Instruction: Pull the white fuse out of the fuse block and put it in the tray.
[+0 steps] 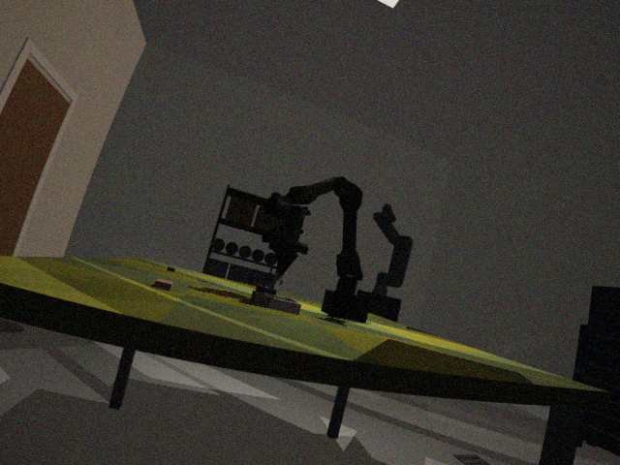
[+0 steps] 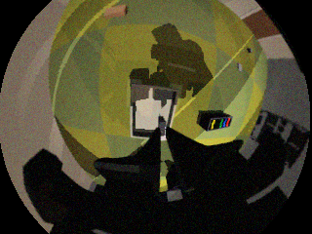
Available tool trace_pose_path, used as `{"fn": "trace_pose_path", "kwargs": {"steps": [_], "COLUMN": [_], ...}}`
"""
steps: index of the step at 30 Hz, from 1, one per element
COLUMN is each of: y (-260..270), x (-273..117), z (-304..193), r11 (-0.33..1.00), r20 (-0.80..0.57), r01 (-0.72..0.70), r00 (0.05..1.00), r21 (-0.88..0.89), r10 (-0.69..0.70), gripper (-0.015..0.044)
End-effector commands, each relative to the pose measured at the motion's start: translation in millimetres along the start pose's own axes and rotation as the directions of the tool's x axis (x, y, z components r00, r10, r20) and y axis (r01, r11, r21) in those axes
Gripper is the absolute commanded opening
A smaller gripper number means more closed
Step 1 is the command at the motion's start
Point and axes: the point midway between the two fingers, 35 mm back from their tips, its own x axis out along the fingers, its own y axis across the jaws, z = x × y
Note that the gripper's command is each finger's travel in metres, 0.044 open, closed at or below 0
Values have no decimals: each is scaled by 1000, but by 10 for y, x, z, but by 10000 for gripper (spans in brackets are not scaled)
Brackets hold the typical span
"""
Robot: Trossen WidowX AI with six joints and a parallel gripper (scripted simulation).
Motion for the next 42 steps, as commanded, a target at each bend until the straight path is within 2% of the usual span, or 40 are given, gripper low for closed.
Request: {"fn": "trace_pose_path", "kwargs": {"steps": [1,31,42], "y": [122,121,125], "x": [9,410,377], "z": [-23,-27,-9], "r11": [1000,1000,1000], "r20": [-5,-5,1], "r01": [-1,-1,-2], "r00": [1000,1000,1000], "r21": [4,4,-1], "r10": [1,1,2], "gripper": [0,0,289]}}
